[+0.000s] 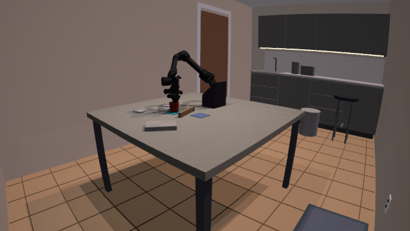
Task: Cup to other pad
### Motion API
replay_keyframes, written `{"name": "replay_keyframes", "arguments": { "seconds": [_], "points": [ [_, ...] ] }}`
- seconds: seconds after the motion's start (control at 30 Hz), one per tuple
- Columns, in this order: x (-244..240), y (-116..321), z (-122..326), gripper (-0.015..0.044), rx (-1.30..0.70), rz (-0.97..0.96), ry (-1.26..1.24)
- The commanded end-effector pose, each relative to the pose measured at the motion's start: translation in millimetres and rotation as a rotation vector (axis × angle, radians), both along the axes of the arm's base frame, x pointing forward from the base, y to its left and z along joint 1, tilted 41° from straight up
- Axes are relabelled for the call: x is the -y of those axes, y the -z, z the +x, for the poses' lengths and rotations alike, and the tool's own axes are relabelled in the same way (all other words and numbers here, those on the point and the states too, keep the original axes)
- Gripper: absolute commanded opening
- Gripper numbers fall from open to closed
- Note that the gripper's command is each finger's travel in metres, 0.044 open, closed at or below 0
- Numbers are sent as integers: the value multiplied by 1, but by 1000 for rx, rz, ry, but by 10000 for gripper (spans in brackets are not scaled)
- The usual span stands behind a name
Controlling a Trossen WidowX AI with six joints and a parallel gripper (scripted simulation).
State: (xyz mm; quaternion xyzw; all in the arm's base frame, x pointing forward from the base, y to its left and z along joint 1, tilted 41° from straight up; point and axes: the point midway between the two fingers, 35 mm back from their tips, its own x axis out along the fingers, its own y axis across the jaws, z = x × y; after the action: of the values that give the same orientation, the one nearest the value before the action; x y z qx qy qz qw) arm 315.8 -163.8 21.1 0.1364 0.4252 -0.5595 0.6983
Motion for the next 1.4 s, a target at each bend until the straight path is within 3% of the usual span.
{"name": "replay_keyframes", "arguments": {
  "seconds": [0.0,1.3,1.37],
  "points": [
    [0,-1,0,128,2,0,0],
    [-38,-32,-6,128,-5,6,-6],
    [-35,-28,-6,180,-15,10,-5]
  ]
}}
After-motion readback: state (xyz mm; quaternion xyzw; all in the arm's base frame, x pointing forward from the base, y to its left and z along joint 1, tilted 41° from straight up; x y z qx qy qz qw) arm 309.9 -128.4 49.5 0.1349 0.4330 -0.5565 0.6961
